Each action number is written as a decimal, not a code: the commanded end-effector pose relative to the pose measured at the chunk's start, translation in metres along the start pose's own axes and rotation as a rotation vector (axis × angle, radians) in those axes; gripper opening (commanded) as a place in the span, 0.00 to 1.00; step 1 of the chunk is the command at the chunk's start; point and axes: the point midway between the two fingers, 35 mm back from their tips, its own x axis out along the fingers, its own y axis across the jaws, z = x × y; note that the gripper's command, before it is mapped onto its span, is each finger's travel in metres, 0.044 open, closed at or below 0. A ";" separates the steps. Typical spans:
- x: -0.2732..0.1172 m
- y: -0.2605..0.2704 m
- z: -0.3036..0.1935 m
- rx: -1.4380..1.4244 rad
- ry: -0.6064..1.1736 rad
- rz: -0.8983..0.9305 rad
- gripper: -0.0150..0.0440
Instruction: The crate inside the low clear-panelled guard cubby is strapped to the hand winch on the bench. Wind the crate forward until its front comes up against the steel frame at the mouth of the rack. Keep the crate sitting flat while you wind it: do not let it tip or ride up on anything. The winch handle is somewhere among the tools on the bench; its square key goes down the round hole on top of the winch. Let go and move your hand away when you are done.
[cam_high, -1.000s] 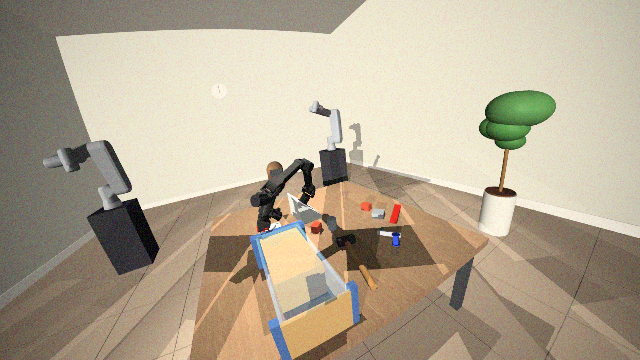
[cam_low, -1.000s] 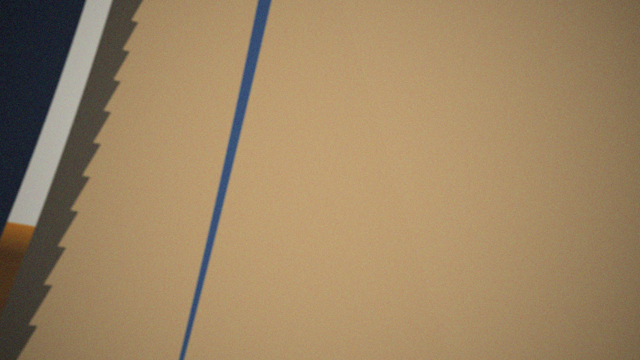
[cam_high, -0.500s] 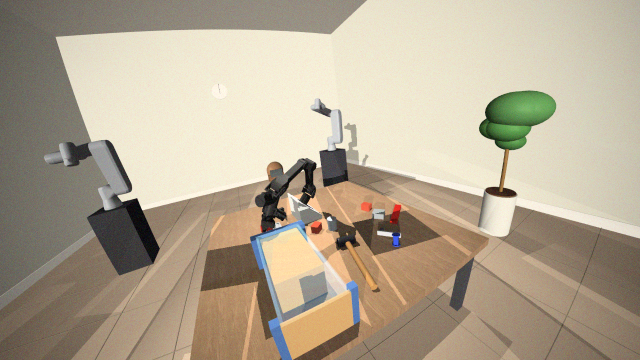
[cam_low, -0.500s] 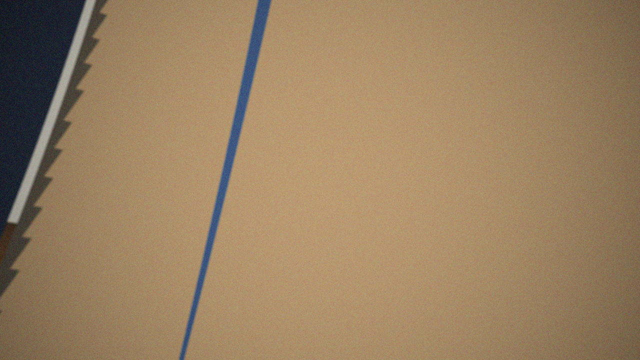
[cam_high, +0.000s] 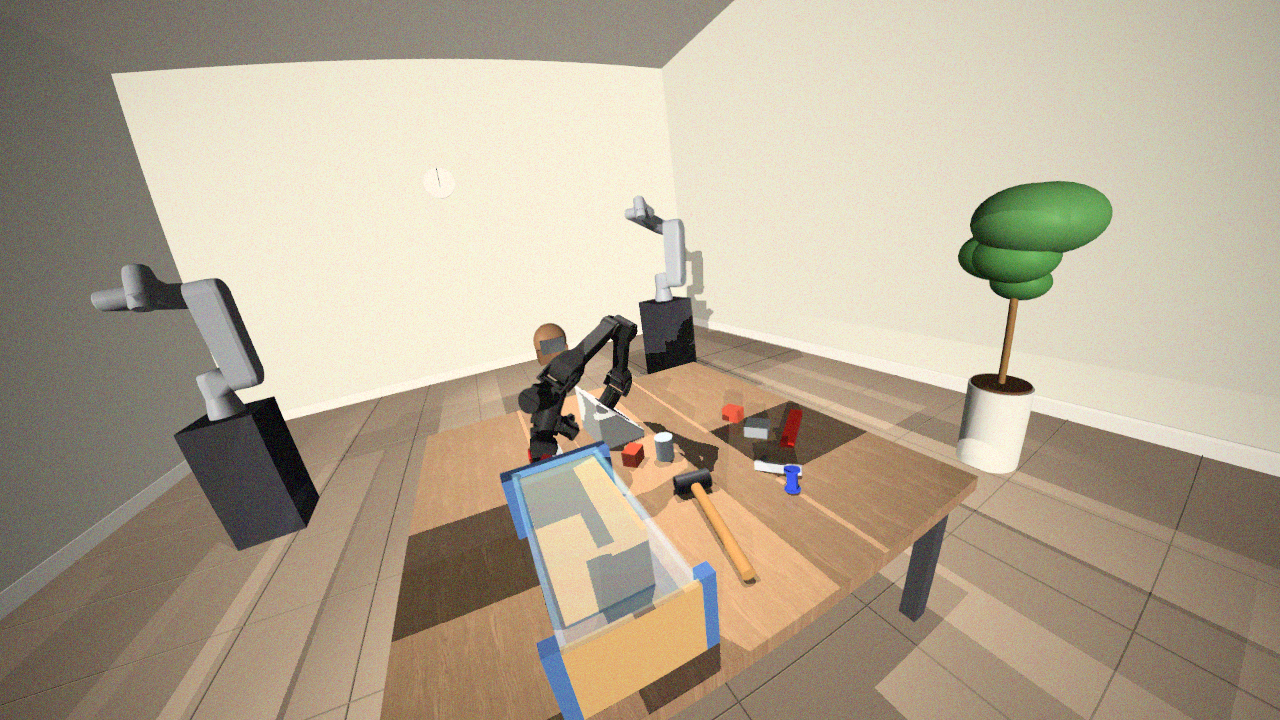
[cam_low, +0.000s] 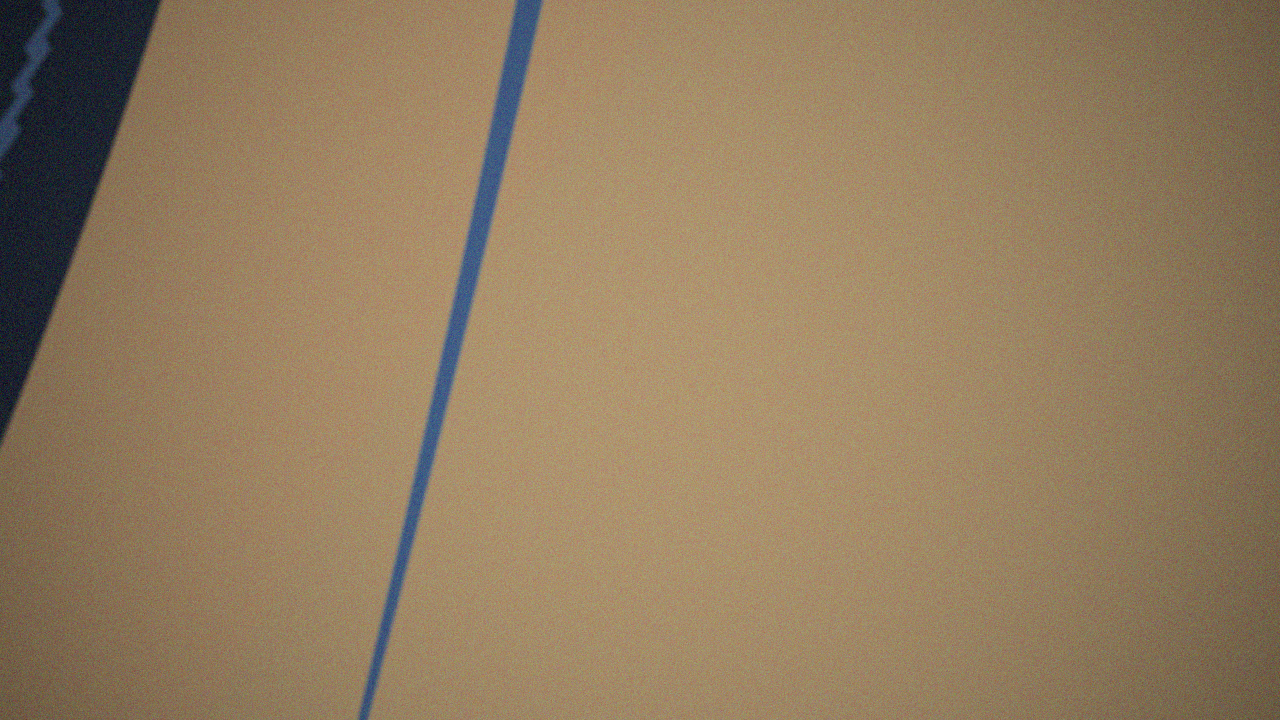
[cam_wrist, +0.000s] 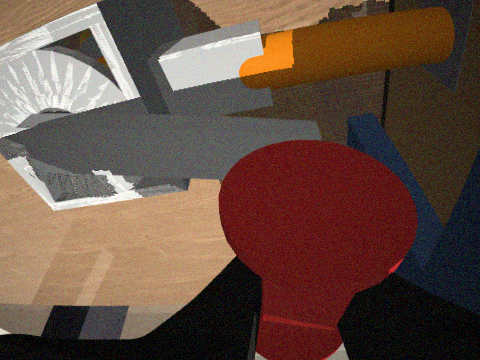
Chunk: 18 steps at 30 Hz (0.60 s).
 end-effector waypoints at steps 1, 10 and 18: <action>-0.002 -0.001 0.014 -0.005 -0.030 -0.001 0.25; -0.007 0.000 0.023 -0.005 -0.031 -0.001 0.25; -0.010 0.002 0.030 -0.005 -0.031 0.000 0.25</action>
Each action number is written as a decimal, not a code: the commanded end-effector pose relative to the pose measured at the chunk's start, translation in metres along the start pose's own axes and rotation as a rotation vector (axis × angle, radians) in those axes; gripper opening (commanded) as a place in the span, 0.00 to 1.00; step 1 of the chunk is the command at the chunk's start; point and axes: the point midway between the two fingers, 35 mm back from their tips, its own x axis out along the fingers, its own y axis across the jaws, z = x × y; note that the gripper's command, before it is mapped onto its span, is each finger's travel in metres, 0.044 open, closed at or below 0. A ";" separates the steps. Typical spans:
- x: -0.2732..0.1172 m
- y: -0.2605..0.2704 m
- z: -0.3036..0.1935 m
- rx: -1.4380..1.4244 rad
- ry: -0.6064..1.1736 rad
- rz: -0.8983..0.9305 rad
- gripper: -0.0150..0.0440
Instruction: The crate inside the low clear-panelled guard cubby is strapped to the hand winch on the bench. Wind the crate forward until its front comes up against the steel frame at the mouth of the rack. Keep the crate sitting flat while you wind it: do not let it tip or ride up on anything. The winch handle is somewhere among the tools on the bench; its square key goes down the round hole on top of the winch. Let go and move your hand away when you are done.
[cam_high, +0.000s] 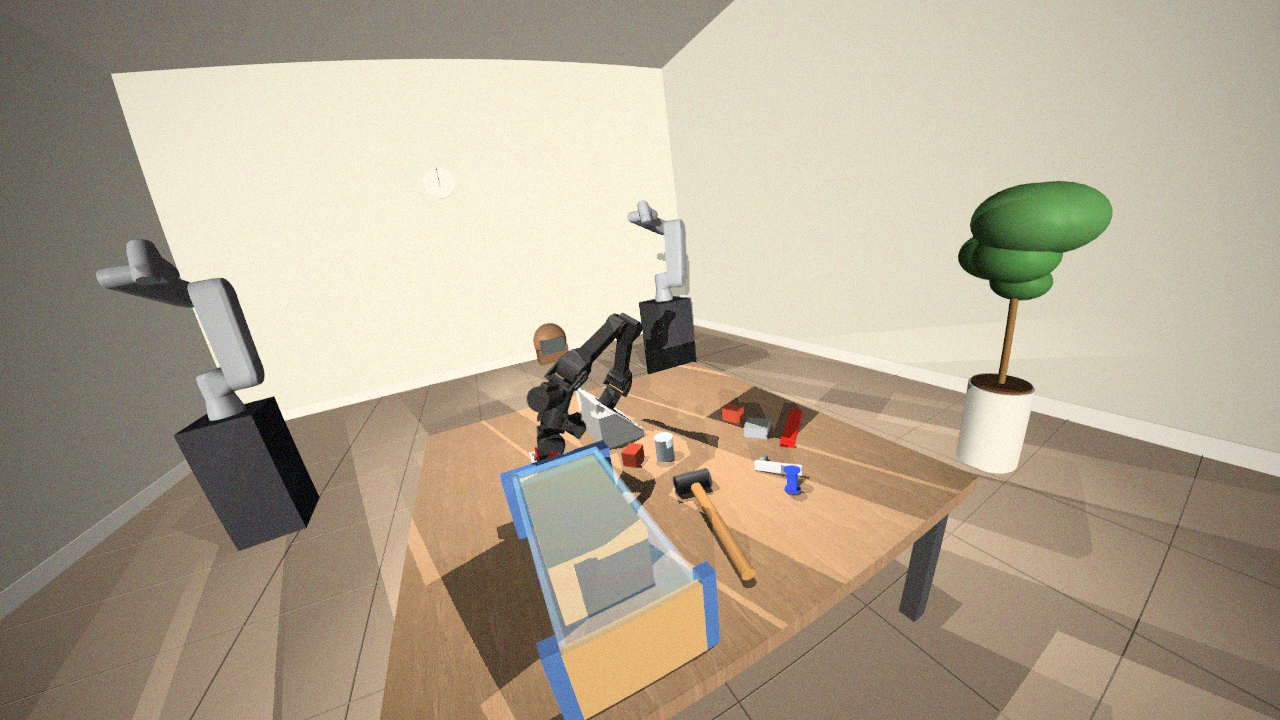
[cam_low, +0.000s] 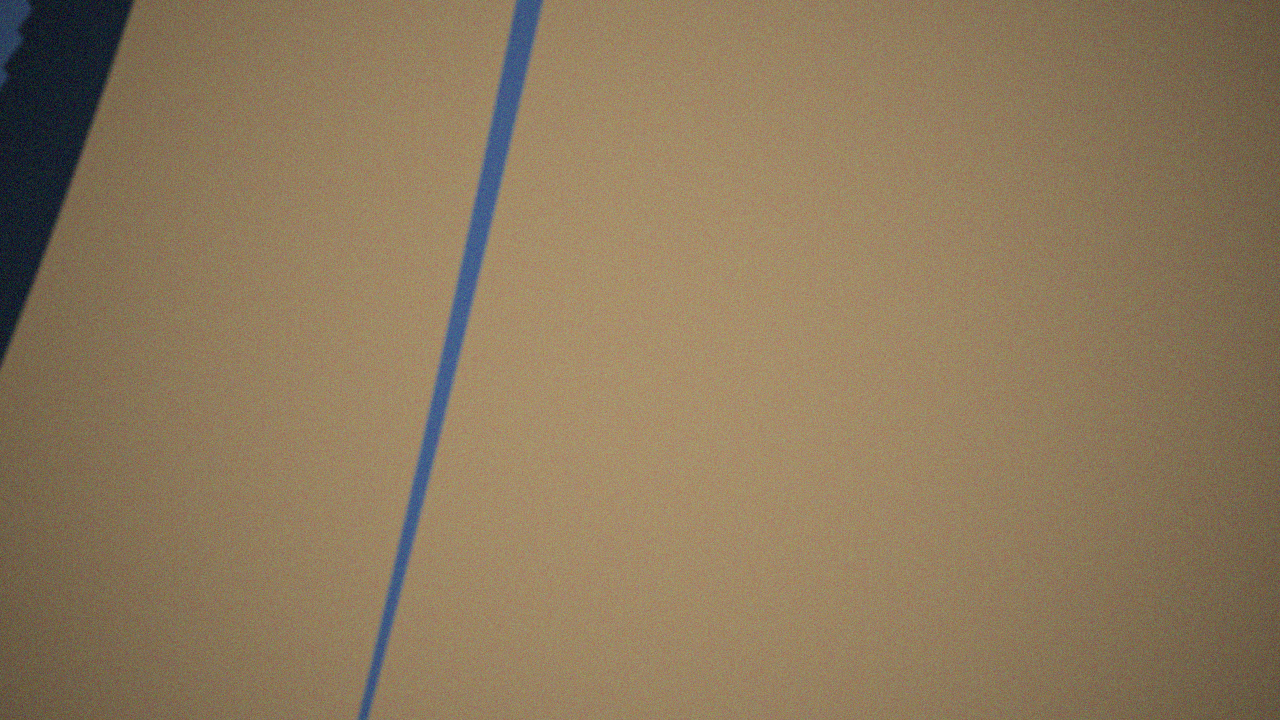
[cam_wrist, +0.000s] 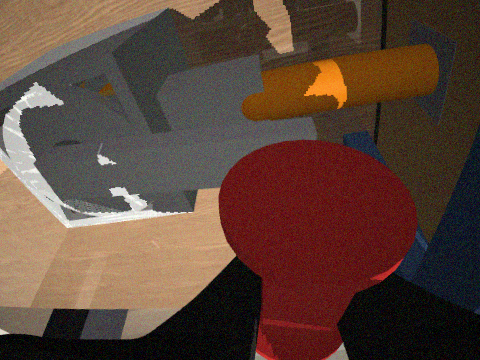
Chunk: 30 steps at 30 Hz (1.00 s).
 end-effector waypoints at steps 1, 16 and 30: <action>-0.003 0.002 0.016 -0.006 -0.033 0.004 0.25; -0.010 0.007 0.029 -0.006 -0.034 0.005 0.25; -0.015 0.014 0.041 -0.006 -0.035 0.005 0.25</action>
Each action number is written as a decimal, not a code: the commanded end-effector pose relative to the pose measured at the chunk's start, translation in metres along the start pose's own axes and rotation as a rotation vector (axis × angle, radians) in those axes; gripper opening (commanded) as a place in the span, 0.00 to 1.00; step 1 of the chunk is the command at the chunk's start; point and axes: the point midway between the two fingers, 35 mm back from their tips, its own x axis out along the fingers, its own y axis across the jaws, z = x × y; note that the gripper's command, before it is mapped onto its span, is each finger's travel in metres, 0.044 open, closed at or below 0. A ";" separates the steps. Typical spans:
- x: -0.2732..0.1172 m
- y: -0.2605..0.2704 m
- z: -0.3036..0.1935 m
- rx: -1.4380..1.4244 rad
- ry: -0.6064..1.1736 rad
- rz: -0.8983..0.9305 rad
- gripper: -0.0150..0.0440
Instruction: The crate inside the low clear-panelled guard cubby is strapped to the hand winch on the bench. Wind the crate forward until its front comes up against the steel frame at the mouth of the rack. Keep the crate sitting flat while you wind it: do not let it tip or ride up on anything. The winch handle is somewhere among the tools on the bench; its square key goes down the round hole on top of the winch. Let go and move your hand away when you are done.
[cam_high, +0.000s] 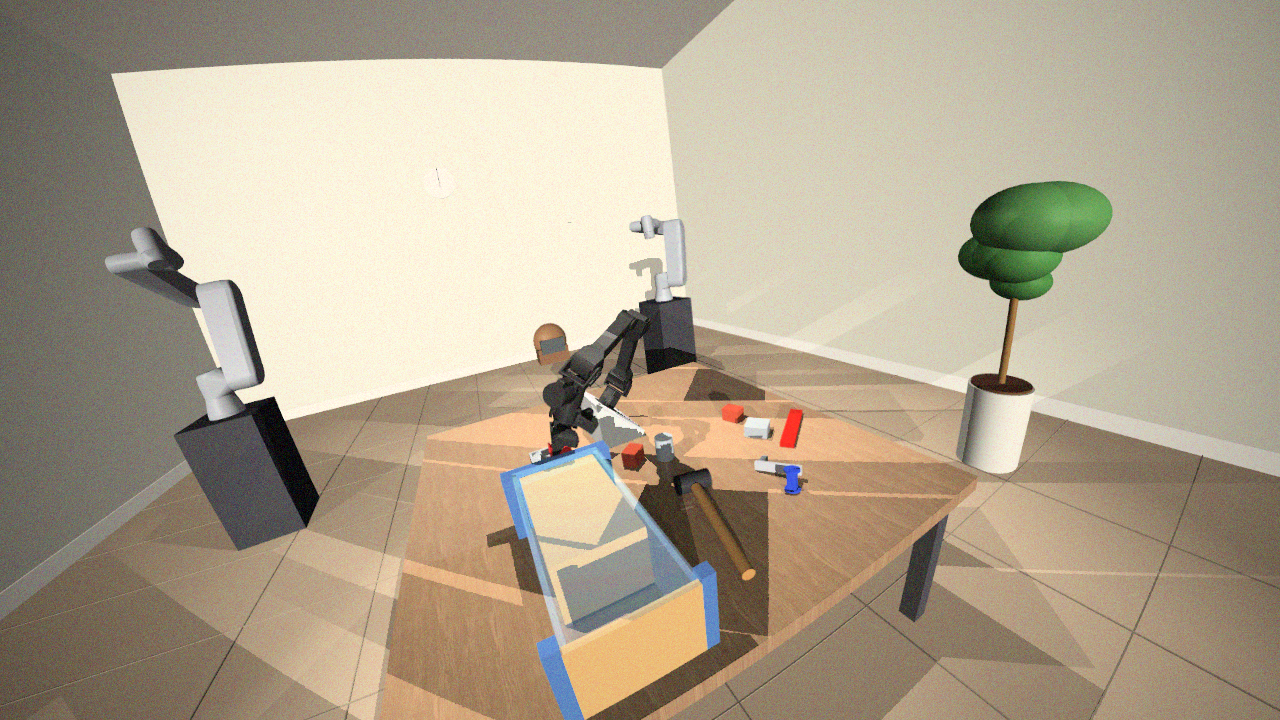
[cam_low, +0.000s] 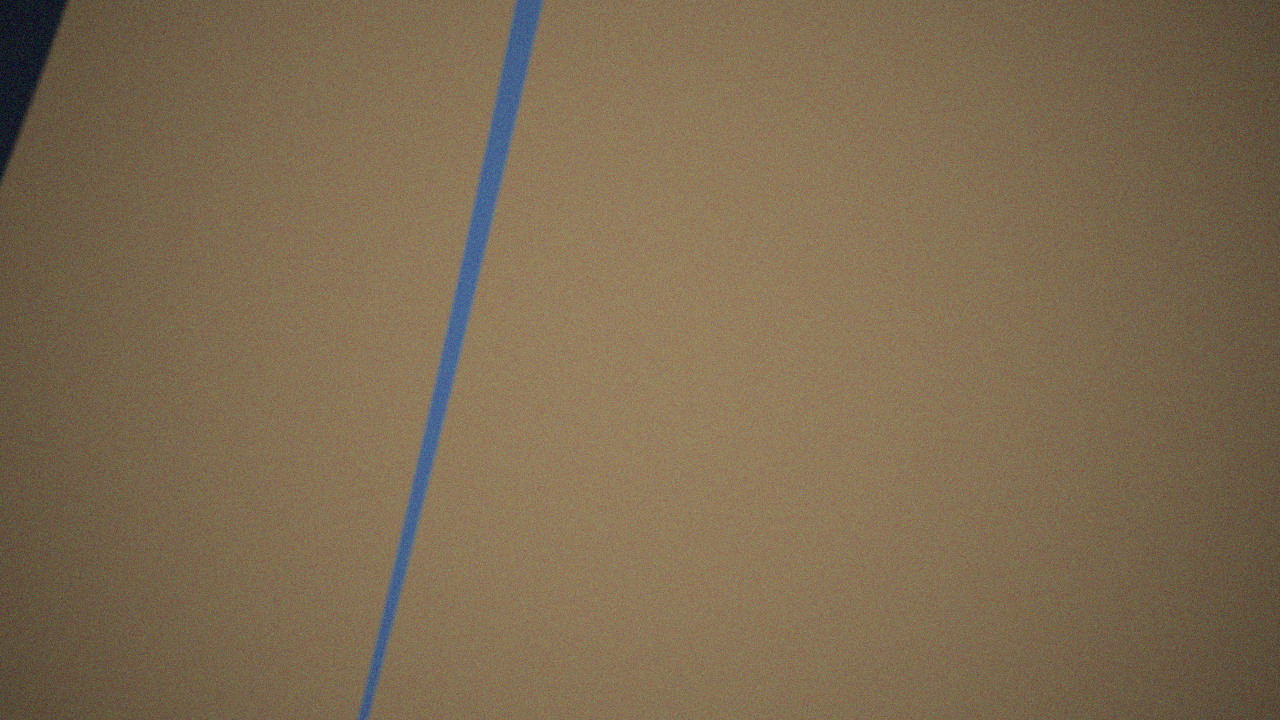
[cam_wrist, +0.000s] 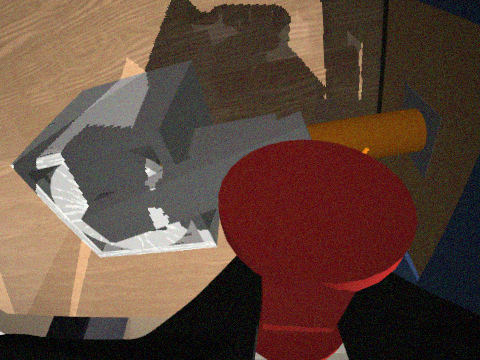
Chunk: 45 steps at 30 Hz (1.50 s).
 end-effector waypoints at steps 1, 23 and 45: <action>-0.002 0.004 0.012 -0.002 -0.026 0.007 0.25; -0.004 0.005 0.008 -0.001 0.001 -0.003 0.79; -0.064 0.006 -0.023 0.000 0.009 0.001 1.00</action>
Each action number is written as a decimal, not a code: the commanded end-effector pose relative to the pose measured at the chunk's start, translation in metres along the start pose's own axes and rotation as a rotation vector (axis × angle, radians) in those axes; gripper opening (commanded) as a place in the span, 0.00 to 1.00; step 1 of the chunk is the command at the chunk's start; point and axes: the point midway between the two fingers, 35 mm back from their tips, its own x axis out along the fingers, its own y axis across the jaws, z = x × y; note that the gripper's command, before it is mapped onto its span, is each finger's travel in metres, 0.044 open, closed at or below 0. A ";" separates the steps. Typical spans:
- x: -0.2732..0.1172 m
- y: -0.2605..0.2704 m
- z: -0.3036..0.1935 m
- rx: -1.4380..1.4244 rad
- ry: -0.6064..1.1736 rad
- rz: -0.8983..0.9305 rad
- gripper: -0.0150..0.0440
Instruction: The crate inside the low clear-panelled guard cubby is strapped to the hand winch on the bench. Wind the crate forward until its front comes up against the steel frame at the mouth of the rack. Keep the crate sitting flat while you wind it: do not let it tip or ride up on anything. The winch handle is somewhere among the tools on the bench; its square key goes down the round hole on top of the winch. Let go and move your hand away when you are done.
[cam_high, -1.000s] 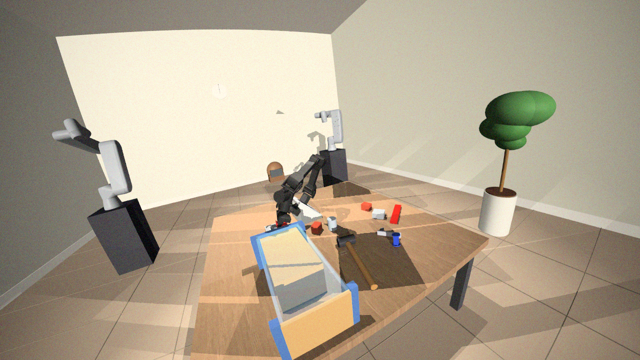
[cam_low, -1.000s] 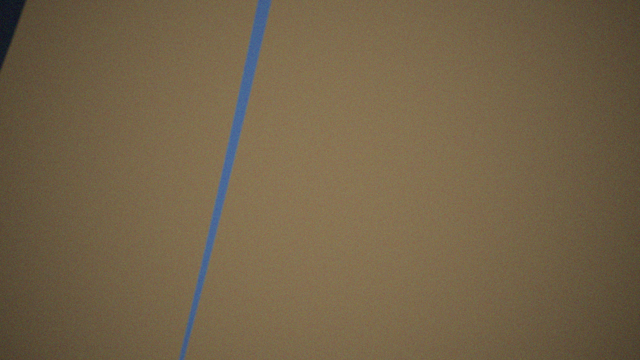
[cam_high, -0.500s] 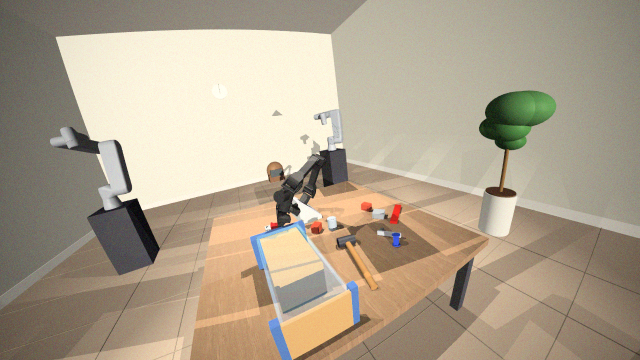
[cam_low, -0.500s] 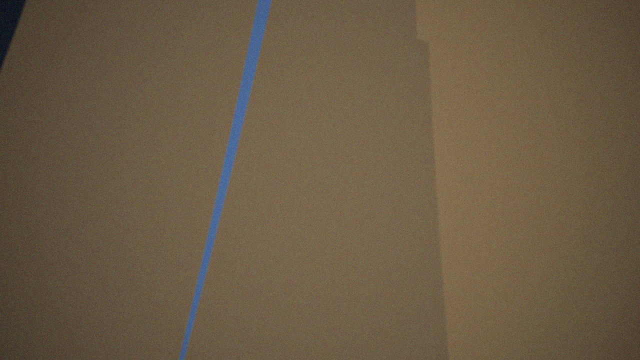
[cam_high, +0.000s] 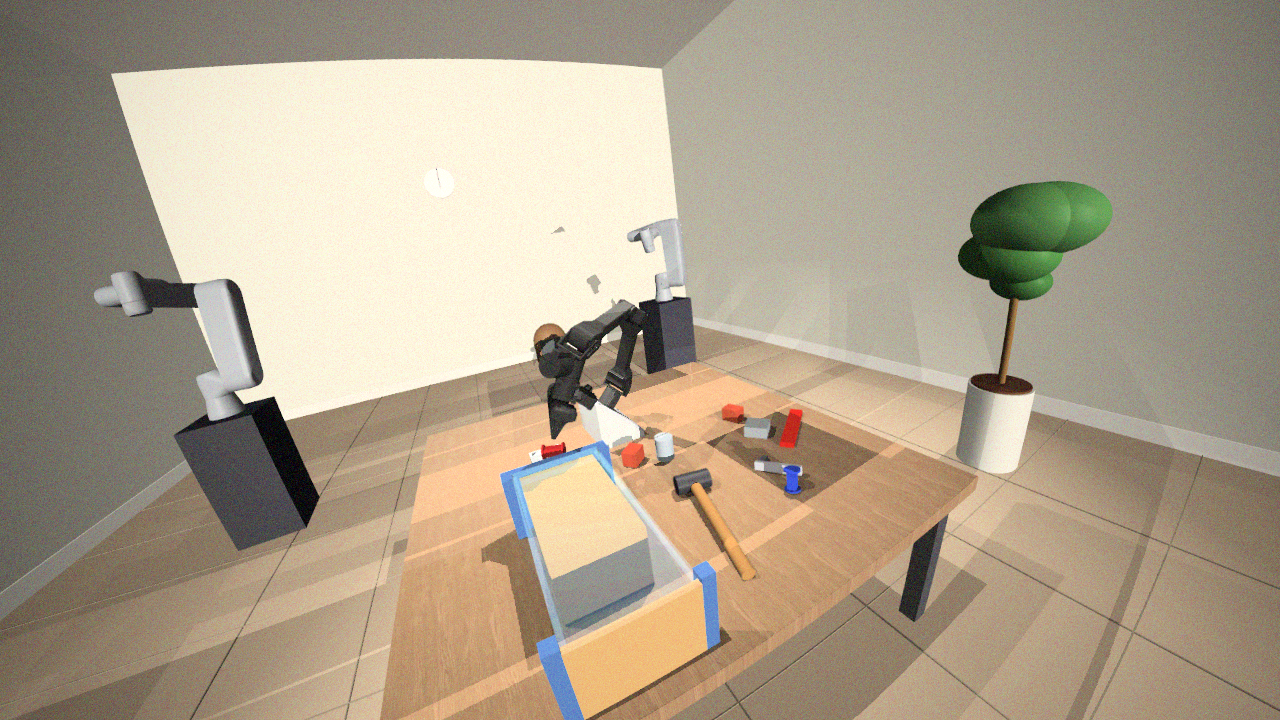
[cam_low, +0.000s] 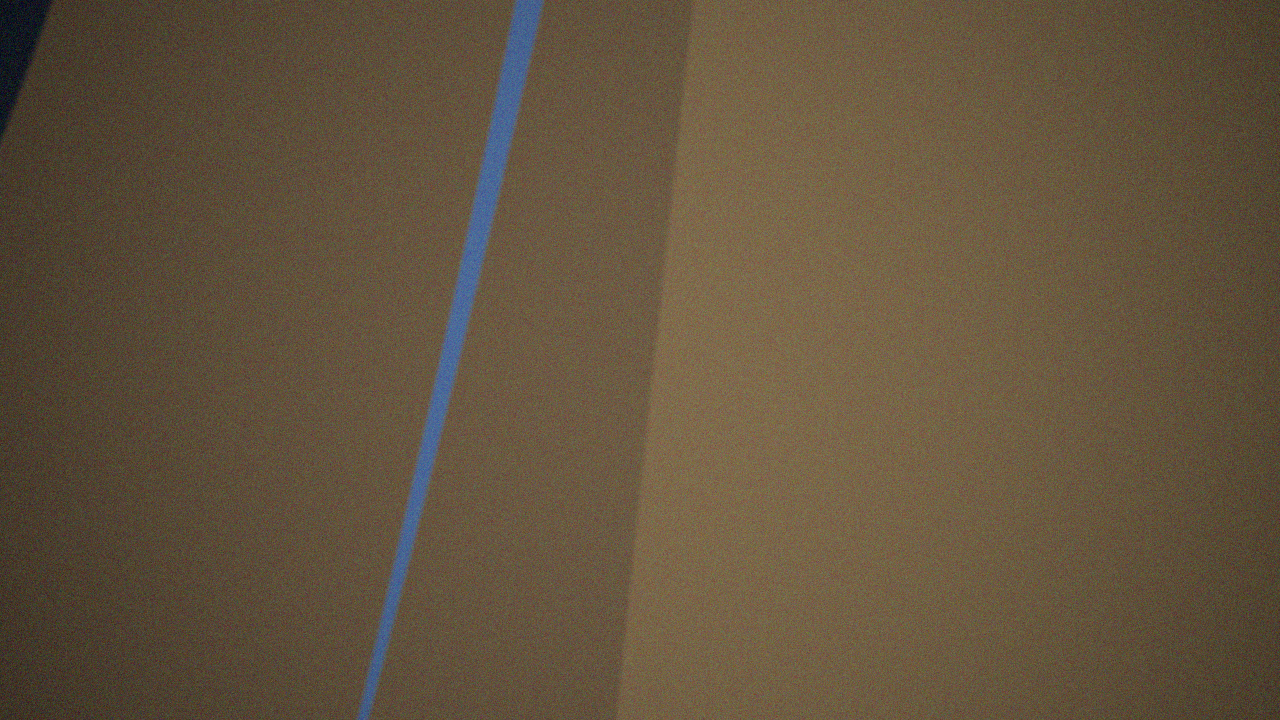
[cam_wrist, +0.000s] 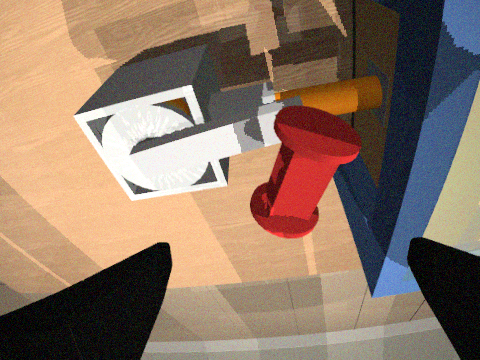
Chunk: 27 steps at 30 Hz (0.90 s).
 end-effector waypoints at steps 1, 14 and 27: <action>-0.009 0.005 -0.002 -0.005 0.003 0.008 1.00; -0.038 0.047 -0.030 0.009 -0.105 0.039 1.00; -0.007 0.110 -0.089 0.029 -0.450 0.022 1.00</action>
